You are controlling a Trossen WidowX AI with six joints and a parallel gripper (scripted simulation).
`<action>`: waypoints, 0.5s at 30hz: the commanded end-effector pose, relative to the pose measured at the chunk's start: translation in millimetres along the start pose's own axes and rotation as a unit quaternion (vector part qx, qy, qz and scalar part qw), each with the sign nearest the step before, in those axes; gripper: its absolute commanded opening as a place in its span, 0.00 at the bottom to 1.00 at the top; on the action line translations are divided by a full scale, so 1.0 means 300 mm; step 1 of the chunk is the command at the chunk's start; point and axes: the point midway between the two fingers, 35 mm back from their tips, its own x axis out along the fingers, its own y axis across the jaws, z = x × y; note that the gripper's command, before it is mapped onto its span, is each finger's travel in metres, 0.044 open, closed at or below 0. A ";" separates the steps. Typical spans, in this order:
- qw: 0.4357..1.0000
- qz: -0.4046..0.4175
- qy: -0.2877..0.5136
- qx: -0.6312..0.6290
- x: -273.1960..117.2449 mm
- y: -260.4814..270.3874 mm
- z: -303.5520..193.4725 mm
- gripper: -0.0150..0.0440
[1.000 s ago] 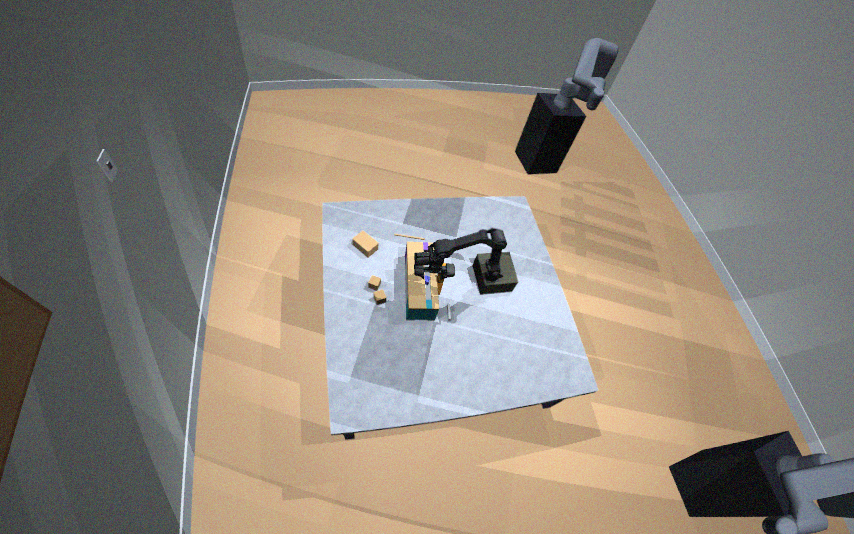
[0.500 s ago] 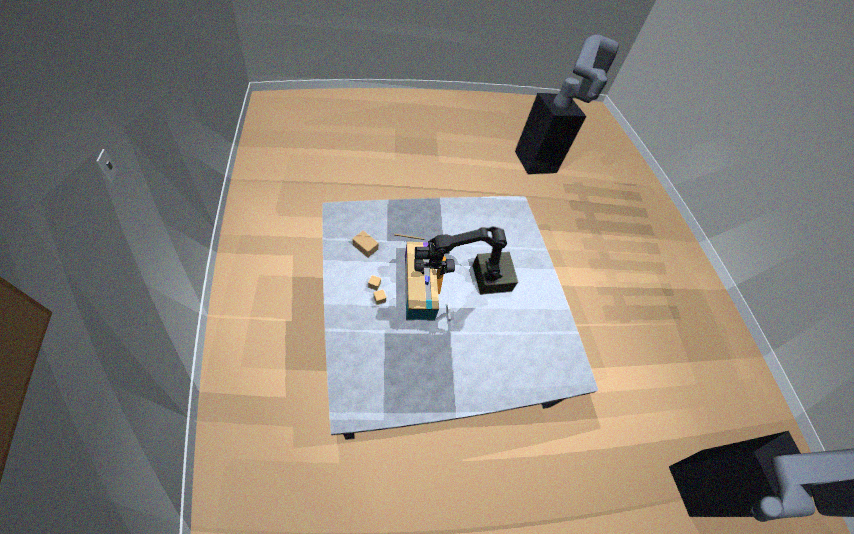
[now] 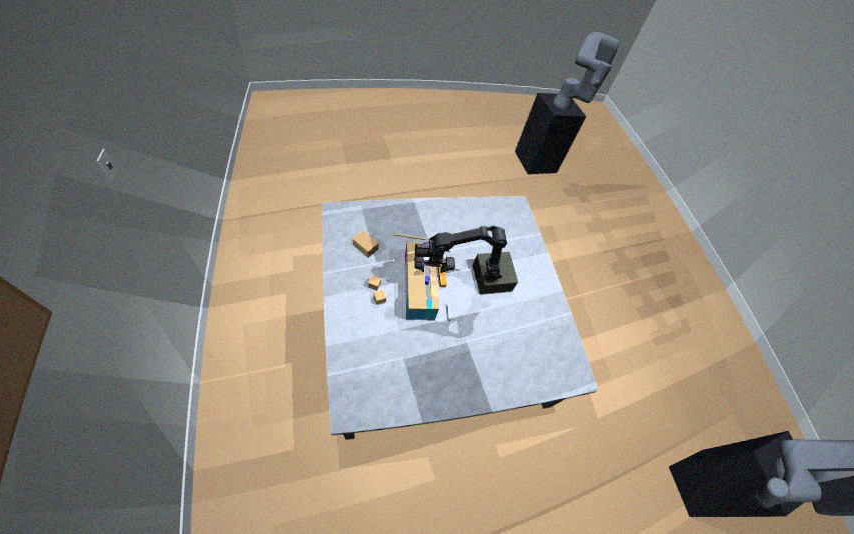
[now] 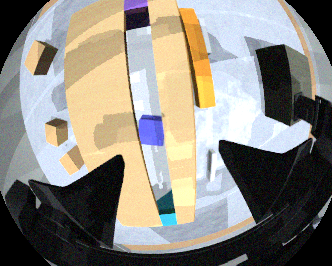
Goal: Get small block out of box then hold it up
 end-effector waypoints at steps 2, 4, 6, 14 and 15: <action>1.000 0.000 0.000 0.001 0.000 0.001 -0.001 0.93; 1.000 -0.006 0.016 0.000 0.005 -0.009 0.017 0.93; 0.998 -0.016 0.061 -0.001 0.016 -0.037 0.065 0.93; 0.984 -0.005 0.176 0.001 0.022 -0.103 0.165 0.93; 0.984 -0.005 0.176 0.001 0.022 -0.103 0.165 0.93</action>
